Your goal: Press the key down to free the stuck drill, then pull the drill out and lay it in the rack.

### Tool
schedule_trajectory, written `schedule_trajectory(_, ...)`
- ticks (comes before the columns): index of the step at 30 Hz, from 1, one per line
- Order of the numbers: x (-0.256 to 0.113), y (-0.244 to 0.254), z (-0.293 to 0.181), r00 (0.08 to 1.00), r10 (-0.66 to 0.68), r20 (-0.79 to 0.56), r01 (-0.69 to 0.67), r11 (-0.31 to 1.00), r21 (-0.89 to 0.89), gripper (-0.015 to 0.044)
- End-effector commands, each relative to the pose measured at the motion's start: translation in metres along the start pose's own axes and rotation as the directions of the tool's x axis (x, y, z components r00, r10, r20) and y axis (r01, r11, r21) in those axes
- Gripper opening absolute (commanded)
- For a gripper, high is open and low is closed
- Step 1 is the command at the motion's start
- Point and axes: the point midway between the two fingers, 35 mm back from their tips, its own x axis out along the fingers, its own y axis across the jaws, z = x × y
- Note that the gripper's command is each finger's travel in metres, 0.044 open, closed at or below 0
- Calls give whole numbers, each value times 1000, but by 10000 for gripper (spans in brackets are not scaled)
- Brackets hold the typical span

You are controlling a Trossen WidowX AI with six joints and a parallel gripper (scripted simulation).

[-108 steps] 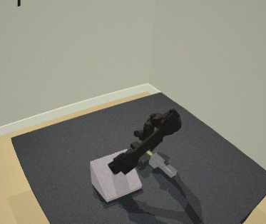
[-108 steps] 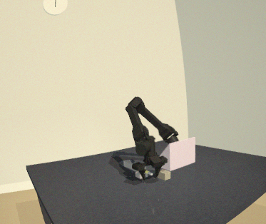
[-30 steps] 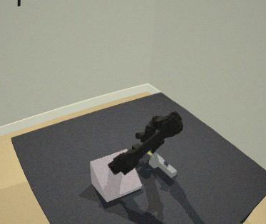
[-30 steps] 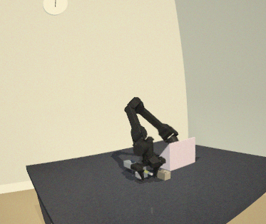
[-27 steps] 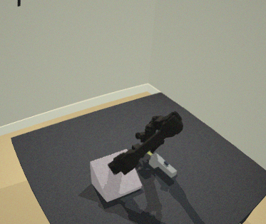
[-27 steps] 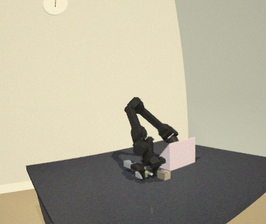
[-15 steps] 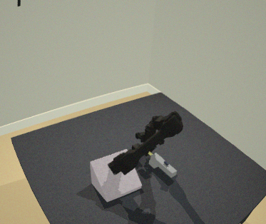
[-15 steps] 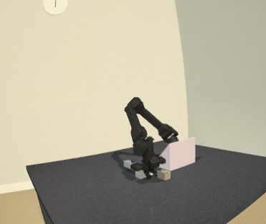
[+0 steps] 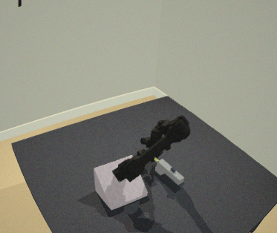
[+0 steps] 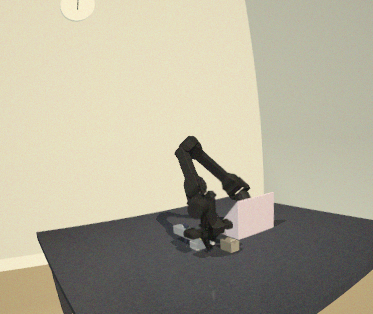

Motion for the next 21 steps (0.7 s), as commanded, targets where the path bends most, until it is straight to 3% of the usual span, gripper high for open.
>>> schedule_trajectory(1,-2,0,-1,1000,-1,0,1,1000,6,0)
schedule_trajectory(21,0,1,9,1000,-2,1,2,1000,6,0)
